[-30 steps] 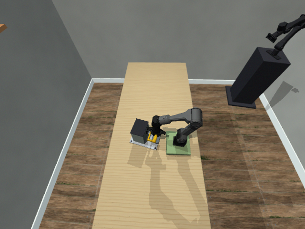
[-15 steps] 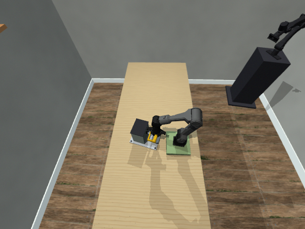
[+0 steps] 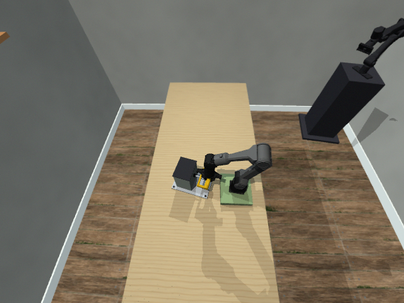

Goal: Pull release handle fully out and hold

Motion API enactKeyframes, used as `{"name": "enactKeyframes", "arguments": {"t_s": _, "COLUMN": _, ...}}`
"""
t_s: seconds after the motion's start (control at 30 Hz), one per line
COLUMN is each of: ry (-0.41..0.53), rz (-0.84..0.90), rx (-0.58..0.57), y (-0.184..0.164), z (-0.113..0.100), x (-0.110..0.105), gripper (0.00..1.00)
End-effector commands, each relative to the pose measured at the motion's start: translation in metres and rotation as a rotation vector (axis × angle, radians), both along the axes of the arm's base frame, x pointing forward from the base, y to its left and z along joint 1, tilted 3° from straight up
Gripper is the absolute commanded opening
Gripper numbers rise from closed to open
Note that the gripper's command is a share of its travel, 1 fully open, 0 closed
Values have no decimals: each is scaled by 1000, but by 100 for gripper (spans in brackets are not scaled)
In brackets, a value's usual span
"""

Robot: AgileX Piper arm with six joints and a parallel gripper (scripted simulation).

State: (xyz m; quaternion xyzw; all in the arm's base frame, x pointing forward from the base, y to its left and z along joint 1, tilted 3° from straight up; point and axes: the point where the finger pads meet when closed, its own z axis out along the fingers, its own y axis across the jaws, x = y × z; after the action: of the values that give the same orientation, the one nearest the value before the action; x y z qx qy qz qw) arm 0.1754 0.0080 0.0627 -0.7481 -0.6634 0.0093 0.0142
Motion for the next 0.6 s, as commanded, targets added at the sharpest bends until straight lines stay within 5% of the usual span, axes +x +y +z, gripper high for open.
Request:
{"name": "enactKeyframes", "arguments": {"t_s": 0.0, "ry": 21, "rz": 0, "rx": 3, "y": 2, "z": 0, "x": -10, "gripper": 0}}
{"name": "enactKeyframes", "arguments": {"t_s": 0.57, "ry": 21, "rz": 0, "rx": 3, "y": 5, "z": 2, "x": -42, "gripper": 0}}
